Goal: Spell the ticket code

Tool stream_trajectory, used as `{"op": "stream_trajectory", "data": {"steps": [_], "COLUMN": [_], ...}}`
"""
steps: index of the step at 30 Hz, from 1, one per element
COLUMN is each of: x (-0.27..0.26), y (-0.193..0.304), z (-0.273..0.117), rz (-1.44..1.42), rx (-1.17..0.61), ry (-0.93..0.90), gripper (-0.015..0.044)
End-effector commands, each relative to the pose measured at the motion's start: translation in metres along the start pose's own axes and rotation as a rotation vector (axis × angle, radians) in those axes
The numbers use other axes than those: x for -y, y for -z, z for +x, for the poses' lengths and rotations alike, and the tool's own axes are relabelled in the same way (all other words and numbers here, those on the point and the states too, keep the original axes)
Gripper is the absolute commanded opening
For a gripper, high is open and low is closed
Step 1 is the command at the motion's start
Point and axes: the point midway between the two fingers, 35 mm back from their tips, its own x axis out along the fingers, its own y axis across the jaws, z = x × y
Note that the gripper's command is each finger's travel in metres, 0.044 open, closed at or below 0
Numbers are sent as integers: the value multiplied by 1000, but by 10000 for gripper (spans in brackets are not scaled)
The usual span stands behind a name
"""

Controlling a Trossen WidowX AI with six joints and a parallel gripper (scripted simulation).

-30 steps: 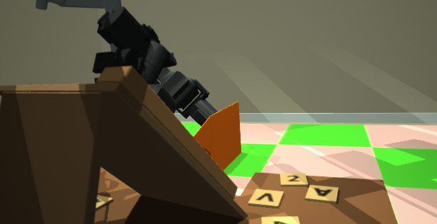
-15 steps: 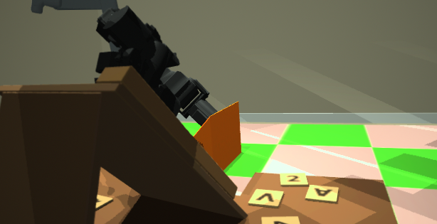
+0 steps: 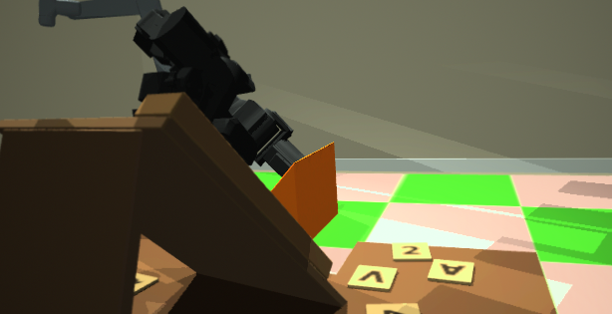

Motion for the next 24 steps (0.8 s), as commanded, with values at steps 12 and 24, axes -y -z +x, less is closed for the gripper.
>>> {"op": "stream_trajectory", "data": {"steps": [12,24], "x": [-9,-15], "y": [1,1], "z": [1,1], "rz": [0,1], "rx": [-3,-3], "ry": [2,2], "gripper": [0,0]}}
